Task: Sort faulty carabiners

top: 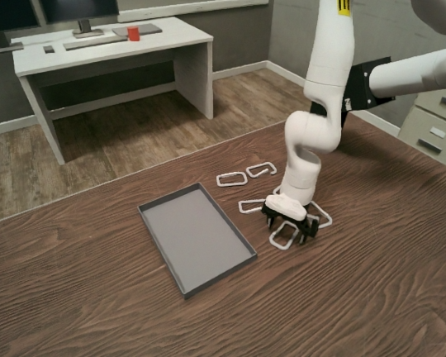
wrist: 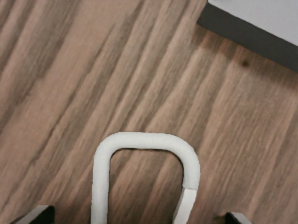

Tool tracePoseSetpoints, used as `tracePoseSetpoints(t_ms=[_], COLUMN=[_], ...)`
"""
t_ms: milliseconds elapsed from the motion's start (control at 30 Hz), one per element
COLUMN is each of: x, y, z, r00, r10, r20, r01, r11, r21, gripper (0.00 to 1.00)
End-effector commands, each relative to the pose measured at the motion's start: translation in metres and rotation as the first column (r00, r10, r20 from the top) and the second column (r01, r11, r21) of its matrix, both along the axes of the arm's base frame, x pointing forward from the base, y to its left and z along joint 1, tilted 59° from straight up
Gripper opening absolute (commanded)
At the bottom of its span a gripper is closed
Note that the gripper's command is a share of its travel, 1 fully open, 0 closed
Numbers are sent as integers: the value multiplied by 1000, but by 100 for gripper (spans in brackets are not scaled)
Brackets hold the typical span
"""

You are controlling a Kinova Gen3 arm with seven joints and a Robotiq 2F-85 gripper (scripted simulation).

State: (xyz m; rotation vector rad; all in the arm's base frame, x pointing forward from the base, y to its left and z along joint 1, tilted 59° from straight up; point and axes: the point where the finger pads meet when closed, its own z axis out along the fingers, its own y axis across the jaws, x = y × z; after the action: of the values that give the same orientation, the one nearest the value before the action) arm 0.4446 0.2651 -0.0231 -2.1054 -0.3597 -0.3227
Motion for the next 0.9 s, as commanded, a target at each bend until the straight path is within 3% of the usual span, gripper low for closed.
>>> tracePoseSetpoints(t_ms=[0,100,867], x=[-7,-8,-7], y=[-61,-71,-71], z=[35,40,41], r00=[1000,1000,1000], r10=[-5,-5,17], r20=[2,2,1], r01=[5,5,-17], r11=[1000,1000,1000], r21=[0,0,0], gripper=[100,100,100])
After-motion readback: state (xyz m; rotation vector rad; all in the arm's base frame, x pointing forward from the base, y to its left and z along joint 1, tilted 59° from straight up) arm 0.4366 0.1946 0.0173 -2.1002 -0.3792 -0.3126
